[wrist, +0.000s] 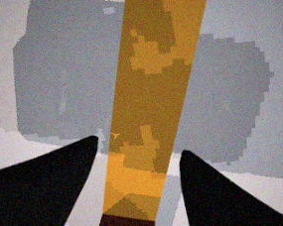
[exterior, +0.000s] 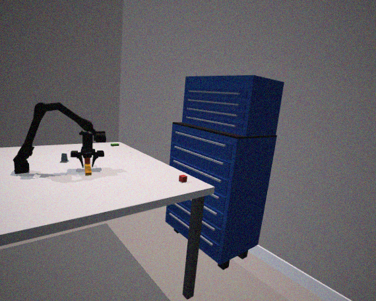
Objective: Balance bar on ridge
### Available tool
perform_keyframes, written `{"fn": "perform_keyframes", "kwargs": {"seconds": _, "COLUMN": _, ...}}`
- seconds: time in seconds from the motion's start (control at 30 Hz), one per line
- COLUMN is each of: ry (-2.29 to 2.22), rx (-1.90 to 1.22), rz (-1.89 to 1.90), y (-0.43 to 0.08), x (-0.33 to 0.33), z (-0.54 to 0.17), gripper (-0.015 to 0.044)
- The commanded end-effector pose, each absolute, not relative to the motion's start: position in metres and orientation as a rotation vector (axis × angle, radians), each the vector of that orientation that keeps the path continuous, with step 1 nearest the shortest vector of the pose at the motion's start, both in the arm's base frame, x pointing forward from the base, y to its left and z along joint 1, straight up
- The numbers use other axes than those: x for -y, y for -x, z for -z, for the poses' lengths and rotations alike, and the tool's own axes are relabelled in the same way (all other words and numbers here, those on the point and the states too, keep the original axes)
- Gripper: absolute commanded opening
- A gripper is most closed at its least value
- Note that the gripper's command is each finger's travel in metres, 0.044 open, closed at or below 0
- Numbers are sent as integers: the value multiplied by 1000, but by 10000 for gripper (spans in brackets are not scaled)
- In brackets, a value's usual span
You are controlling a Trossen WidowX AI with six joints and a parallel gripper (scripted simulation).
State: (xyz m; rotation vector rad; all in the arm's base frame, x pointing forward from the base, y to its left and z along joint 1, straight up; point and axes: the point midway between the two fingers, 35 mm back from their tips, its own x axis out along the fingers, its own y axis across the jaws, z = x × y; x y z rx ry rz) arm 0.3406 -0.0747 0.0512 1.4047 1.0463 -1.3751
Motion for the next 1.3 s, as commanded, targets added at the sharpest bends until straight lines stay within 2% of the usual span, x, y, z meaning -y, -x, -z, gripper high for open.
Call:
{"fn": "perform_keyframes", "kwargs": {"seconds": 0.0, "ry": -1405, "rx": -1046, "rz": 1375, "y": -341, "x": 75, "z": -51, "gripper": 157}}
{"fn": "perform_keyframes", "kwargs": {"seconds": 0.03, "ry": -1405, "rx": -1046, "rz": 1375, "y": -341, "x": 75, "z": -51, "gripper": 131}}
{"fn": "perform_keyframes", "kwargs": {"seconds": 0.23, "ry": -1405, "rx": -1046, "rz": 1375, "y": -341, "x": 75, "z": -51, "gripper": 91}}
{"fn": "perform_keyframes", "kwargs": {"seconds": 0.37, "ry": -1405, "rx": -1046, "rz": 1374, "y": -342, "x": 75, "z": -57, "gripper": 0}}
{"fn": "perform_keyframes", "kwargs": {"seconds": 1.27, "ry": -1406, "rx": -1050, "rz": 1370, "y": -343, "x": 74, "z": -127, "gripper": 0}}
